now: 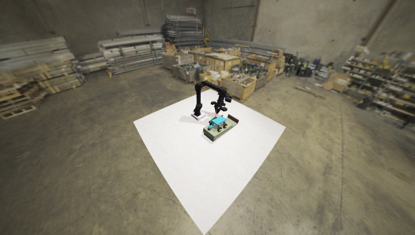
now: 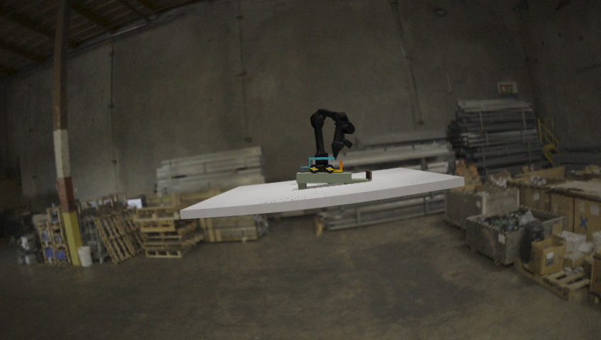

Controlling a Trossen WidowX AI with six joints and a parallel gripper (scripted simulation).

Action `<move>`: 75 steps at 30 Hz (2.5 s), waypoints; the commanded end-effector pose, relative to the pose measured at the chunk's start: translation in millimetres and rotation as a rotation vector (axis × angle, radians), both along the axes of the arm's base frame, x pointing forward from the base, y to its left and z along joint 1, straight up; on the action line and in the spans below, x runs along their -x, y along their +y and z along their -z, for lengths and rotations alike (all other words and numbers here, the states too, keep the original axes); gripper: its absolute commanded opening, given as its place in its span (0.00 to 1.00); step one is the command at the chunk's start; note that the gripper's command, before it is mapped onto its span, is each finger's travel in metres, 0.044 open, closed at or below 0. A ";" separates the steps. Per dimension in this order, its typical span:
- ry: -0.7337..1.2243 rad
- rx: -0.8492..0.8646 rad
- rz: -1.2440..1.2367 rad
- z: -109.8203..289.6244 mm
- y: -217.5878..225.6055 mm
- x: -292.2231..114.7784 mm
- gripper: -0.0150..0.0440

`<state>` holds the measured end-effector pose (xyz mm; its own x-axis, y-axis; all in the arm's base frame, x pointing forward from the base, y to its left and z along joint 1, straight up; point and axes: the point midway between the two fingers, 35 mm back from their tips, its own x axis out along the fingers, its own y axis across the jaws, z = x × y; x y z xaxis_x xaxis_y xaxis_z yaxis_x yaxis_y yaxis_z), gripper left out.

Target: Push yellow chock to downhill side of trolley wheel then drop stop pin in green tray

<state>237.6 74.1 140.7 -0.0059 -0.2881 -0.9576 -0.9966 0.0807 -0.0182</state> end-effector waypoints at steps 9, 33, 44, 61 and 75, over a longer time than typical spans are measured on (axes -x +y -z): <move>0.051 -0.053 -0.271 -1.1 0.8 -0.8 0.25; 0.170 -0.162 -0.990 -1.3 -4.0 -0.2 0.25; 0.198 -0.196 -1.325 -1.8 -6.0 -0.5 0.25; 0.205 -0.210 -1.565 0.4 -7.0 2.7 0.25; 0.201 -0.228 -1.609 20.0 -4.8 25.2 0.25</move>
